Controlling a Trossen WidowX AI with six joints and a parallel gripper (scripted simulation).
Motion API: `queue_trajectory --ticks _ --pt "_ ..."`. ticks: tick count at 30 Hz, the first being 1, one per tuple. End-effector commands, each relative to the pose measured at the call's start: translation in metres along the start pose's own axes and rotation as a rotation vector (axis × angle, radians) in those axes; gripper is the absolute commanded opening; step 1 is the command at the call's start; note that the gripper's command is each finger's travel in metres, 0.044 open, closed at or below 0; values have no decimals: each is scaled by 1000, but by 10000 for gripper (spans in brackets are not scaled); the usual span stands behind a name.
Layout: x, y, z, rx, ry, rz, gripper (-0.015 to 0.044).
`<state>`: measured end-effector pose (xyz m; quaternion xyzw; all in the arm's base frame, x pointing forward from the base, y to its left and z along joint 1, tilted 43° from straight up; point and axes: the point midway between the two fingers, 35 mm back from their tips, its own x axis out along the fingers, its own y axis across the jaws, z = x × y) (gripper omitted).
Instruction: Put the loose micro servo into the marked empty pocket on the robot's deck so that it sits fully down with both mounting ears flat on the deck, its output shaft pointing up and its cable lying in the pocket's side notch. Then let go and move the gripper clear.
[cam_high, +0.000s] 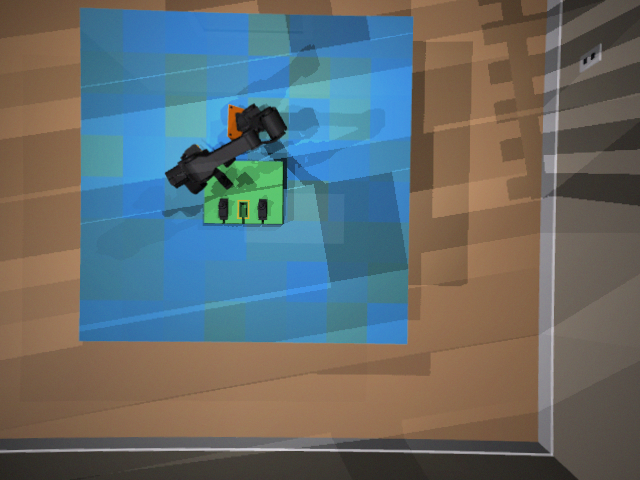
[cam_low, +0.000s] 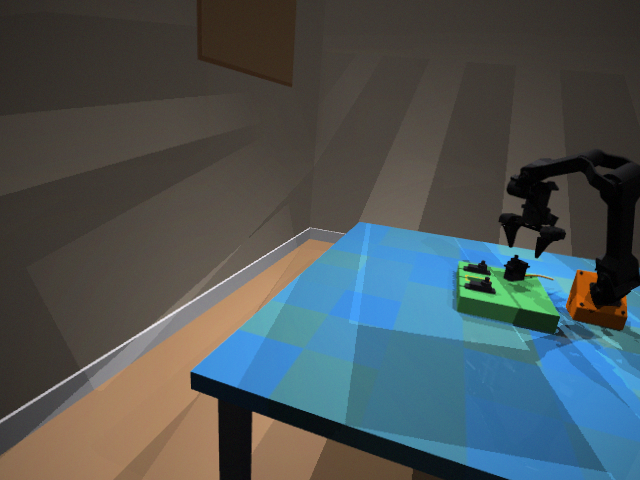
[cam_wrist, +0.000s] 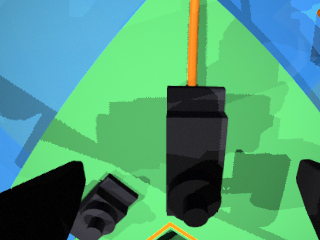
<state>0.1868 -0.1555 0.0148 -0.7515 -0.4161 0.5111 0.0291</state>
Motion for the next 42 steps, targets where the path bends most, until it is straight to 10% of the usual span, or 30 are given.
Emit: queue_trajectory --ticks 1,20,32,42 --pt "16 -1 0 7 2 -12 440" --pt "39 -2 0 6 2 -13 440" --pt "39 -2 0 6 2 -13 125" --pt "31 -2 0 6 2 -12 0"
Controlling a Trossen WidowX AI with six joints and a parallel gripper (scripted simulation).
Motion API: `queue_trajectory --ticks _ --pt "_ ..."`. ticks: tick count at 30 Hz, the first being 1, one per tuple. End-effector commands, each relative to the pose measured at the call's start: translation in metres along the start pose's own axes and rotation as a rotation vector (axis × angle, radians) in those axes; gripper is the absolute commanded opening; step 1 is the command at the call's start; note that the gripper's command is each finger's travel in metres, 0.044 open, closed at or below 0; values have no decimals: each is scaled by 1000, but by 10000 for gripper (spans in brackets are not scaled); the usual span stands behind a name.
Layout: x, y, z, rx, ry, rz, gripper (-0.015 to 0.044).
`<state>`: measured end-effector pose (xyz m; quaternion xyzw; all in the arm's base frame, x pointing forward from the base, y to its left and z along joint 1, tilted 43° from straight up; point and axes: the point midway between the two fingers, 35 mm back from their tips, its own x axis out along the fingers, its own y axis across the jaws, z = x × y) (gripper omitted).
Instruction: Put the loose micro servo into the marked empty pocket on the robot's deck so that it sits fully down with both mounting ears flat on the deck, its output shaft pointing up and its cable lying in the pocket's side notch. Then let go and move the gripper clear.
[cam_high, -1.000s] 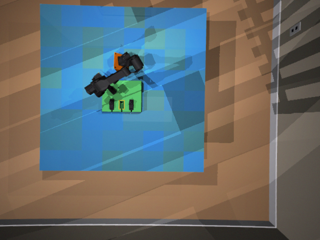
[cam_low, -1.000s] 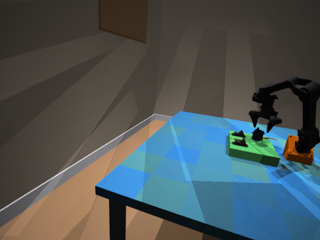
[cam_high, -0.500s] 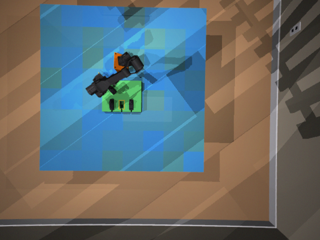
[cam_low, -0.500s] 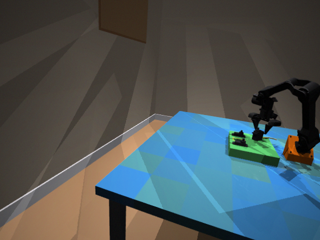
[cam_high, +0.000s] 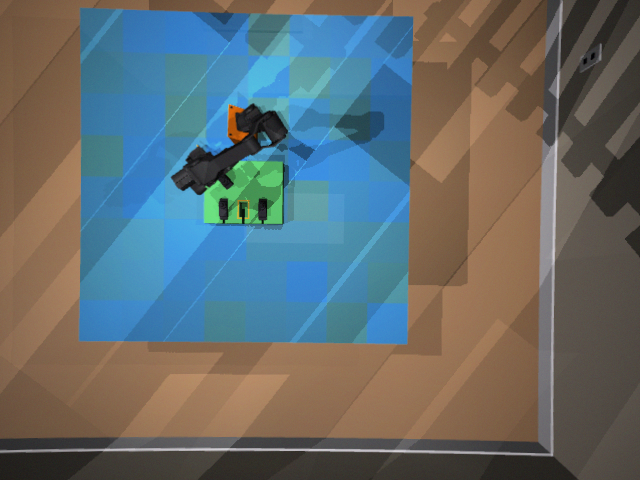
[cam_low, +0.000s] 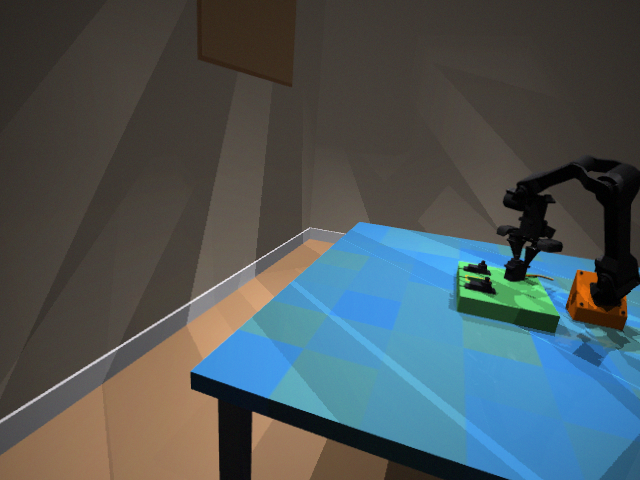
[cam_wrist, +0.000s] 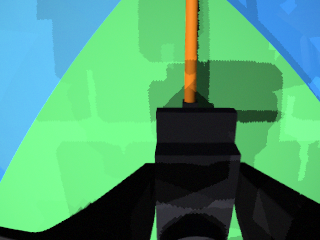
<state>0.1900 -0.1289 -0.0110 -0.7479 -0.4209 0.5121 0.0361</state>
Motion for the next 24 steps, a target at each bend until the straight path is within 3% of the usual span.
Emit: queue_trajectory --ticks 1,5,24 --pt "-10 1 0 0 2 5 0" --pt "-28 -4 0 0 1 4 0" --pt "-29 5 -13 -1 2 5 0"
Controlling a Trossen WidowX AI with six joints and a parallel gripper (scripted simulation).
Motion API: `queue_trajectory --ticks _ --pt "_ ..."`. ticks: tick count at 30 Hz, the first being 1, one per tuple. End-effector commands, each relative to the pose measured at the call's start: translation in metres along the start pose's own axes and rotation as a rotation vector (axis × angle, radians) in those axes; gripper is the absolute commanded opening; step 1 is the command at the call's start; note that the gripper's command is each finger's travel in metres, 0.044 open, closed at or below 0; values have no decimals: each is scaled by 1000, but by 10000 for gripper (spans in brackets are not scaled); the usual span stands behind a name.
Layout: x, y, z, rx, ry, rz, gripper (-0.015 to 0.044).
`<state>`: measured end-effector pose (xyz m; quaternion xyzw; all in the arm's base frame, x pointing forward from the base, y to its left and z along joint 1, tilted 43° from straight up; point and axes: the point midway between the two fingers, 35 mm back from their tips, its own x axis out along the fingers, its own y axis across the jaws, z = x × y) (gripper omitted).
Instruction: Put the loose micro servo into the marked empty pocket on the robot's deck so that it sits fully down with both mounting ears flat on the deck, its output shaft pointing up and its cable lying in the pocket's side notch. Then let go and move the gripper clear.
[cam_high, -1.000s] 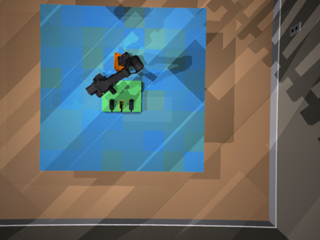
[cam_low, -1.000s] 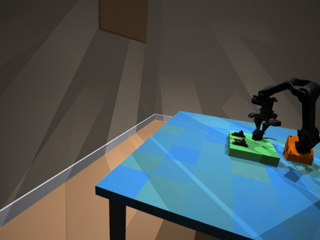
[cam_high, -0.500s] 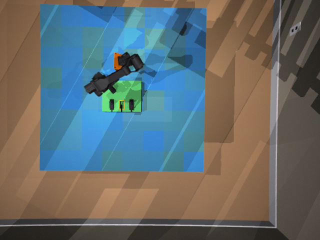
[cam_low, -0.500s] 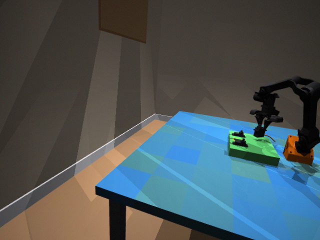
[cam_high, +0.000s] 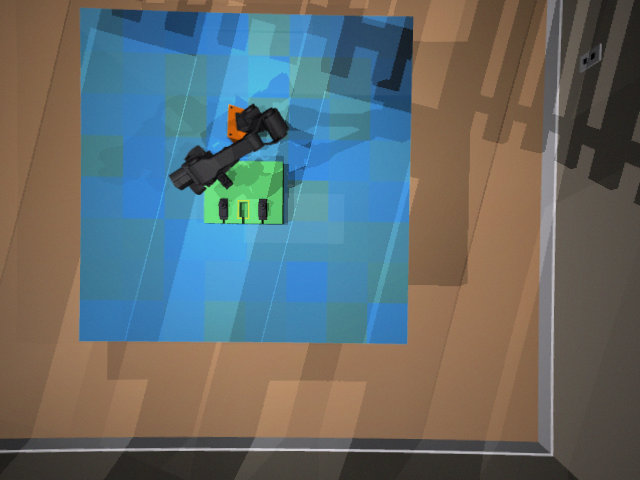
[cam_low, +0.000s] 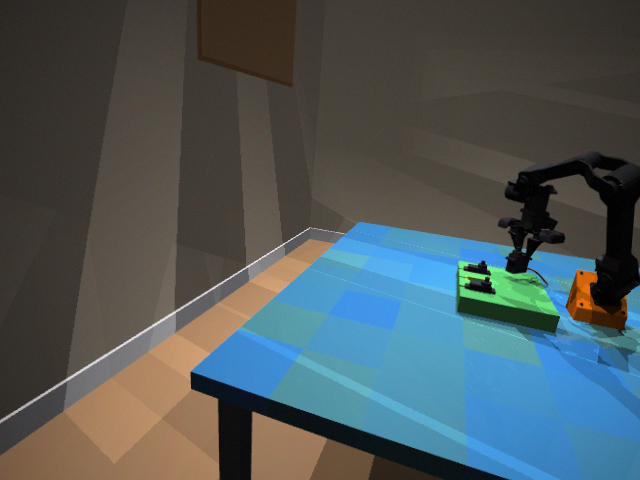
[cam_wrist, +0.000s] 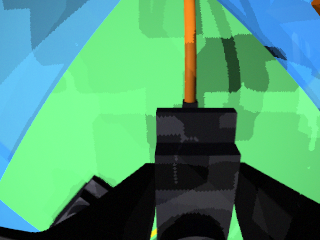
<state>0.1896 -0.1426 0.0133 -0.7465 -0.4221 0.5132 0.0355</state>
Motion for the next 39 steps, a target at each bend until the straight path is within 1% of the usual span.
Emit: queue_trajectory --ticks 1,7,21,25,29,39 --pt "-2 12 -11 1 6 7 0" --pt "-2 13 -19 0 6 7 0" --pt "-2 -36 -63 1 8 4 0" --pt "-1 -38 -65 -5 8 3 0" --pt "-2 -38 -65 -84 8 4 0" --pt "-2 -38 -65 -431 7 5 0"
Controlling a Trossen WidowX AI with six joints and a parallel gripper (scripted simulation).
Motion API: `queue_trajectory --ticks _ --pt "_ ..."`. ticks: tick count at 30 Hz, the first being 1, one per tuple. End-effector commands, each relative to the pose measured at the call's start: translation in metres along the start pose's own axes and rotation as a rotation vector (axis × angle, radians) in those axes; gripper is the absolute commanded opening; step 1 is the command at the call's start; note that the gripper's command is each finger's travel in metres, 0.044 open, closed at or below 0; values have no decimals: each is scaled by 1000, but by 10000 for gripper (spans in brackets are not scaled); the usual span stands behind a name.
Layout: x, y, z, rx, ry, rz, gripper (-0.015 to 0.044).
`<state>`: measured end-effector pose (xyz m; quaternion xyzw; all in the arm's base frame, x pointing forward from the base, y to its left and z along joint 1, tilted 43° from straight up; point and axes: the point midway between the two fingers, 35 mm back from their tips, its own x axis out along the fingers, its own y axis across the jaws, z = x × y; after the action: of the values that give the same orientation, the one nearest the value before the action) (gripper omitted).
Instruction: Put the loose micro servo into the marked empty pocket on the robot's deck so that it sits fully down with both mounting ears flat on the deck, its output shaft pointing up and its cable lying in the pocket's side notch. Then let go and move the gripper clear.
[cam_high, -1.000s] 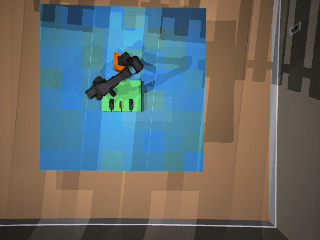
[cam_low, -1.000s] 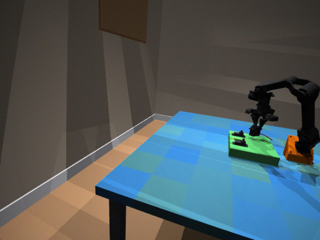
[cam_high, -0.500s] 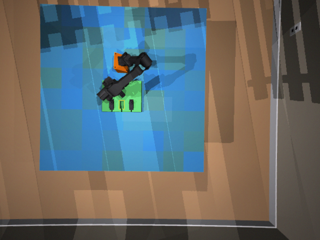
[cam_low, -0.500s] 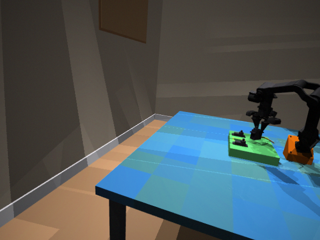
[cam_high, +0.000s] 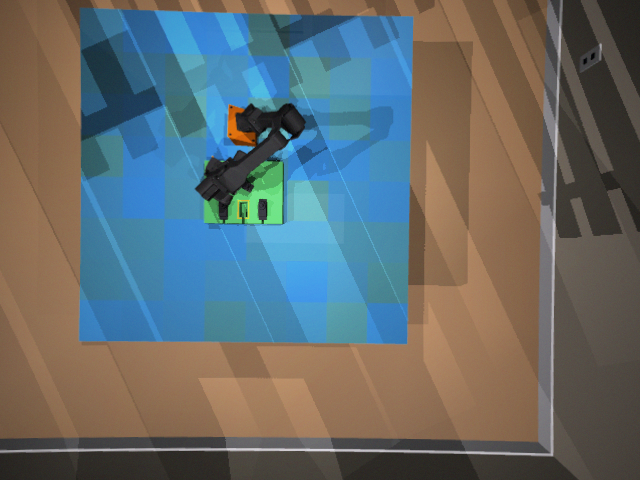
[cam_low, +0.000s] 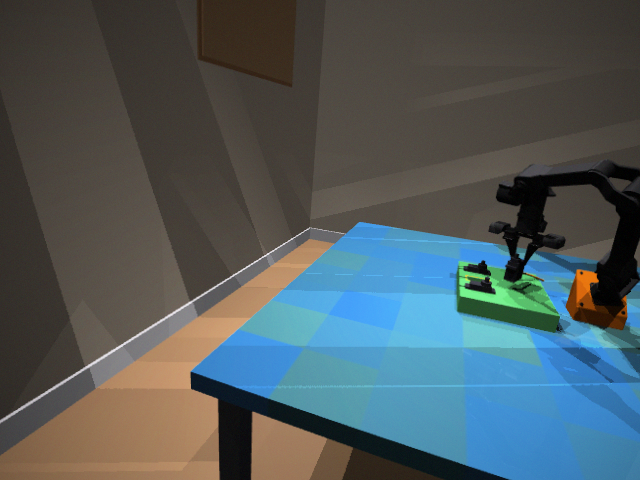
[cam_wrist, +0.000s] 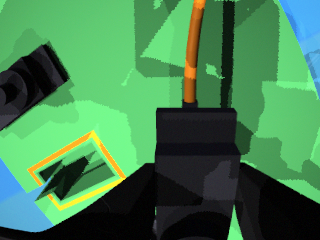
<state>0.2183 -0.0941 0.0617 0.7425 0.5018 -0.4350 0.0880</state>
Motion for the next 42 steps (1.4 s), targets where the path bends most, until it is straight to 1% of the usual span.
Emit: queue_trajectory --ticks 1,42 --pt "-2 0 -1 -132 3 7 0" --pt "-2 0 -1 -1561 -2 8 0"
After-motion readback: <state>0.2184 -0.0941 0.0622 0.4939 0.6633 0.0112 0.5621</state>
